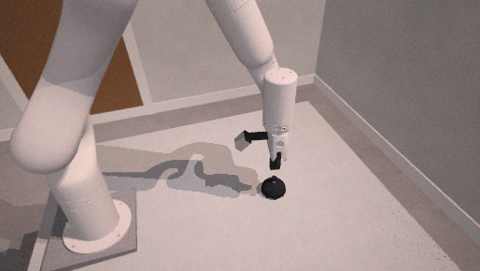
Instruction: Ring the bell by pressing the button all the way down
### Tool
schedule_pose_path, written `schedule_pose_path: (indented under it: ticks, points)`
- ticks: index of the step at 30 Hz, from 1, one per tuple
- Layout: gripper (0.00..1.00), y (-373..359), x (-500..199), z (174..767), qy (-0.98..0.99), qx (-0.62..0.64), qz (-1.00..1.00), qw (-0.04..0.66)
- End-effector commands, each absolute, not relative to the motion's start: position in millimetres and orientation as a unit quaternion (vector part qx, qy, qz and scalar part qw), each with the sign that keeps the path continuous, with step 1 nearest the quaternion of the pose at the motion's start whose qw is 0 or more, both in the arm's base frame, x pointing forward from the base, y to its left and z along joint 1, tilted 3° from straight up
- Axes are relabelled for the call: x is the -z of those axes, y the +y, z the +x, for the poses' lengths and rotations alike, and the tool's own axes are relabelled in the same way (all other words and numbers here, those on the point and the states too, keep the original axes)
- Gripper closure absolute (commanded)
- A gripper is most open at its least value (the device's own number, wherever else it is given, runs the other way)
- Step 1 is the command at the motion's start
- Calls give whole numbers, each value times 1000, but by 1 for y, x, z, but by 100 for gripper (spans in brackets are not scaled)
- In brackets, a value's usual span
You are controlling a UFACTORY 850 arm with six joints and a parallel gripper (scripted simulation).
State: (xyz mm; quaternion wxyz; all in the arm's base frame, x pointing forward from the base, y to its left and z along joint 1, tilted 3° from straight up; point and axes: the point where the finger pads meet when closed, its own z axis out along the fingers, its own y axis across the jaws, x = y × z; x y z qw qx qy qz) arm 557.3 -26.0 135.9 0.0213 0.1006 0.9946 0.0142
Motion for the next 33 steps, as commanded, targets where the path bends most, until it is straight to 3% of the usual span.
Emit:
schedule_pose_path:
  ticks: [1,33]
  points:
    - [100,-26,-146,558,995,-14,101,23]
    - [100,-27,-155,557,995,-14,101,23]
